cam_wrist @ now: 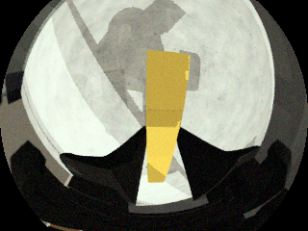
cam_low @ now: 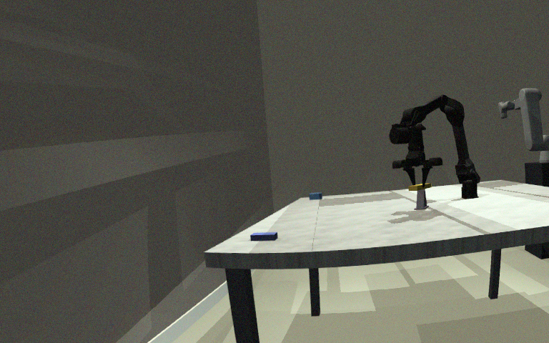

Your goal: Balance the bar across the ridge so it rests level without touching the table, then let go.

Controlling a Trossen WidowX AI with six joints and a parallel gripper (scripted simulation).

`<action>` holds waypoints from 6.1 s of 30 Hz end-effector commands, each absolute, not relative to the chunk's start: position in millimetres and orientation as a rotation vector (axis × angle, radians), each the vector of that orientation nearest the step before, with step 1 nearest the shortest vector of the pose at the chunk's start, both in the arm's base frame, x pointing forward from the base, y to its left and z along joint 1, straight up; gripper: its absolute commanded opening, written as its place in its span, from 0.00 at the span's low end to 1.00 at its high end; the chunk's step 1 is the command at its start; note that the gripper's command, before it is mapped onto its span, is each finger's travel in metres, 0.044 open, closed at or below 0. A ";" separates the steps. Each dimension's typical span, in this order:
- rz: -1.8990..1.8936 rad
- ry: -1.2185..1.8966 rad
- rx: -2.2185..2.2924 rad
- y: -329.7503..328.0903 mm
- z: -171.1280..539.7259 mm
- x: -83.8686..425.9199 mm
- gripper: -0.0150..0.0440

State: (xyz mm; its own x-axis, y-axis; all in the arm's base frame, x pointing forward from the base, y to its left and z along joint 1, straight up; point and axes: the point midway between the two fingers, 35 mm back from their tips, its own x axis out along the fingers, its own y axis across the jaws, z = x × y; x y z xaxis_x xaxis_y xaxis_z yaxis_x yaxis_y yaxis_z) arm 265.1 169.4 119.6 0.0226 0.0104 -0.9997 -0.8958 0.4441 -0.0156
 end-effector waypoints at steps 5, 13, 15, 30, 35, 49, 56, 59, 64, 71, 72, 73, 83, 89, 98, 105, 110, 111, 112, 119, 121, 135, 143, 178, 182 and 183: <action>0.858 1.367 -0.857 169.9 118.6 264.9 0.25; 0.858 1.367 -0.857 169.9 118.0 264.9 0.25; 0.858 1.367 -0.857 169.9 117.8 264.9 0.25; 0.858 1.367 -0.857 170.1 116.5 264.9 0.25; 0.858 1.367 -0.857 170.1 116.1 264.9 0.25; 0.858 1.367 -0.857 170.3 115.0 265.0 0.25; 0.858 1.367 -0.857 170.3 115.9 265.0 0.25; 0.858 1.367 -0.857 170.4 116.9 265.0 0.25; 0.858 1.367 -0.857 170.4 116.8 265.0 0.25; 0.859 1.364 -0.863 170.1 116.9 265.3 0.25; 0.859 1.364 -0.863 170.1 116.9 265.3 0.25; 0.859 1.364 -0.863 170.1 116.9 265.3 0.25; 0.859 1.364 -0.863 170.1 116.9 265.3 0.25; 0.859 1.364 -0.863 170.1 116.9 265.3 0.25; 0.859 1.364 -0.863 170.1 116.9 265.3 0.30; 0.859 1.364 -0.863 170.1 116.9 265.3 0.54; 0.859 1.364 -0.863 170.1 116.9 265.3 0.54; 0.859 1.364 -0.863 170.1 116.9 265.3 0.54; 0.859 1.364 -0.863 170.1 116.9 265.3 0.54; 0.859 1.364 -0.863 170.1 116.9 265.3 0.54; 0.859 1.364 -0.863 170.1 116.9 265.3 0.54; 0.859 1.364 -0.863 170.1 116.9 265.3 0.54; 0.859 1.364 -0.863 170.1 116.9 265.3 0.55; 0.858 1.355 -0.861 171.6 178.7 267.6 1.00; 0.857 1.350 -0.860 168.6 214.9 262.9 1.00; 0.857 1.349 -0.860 168.4 216.6 262.5 1.00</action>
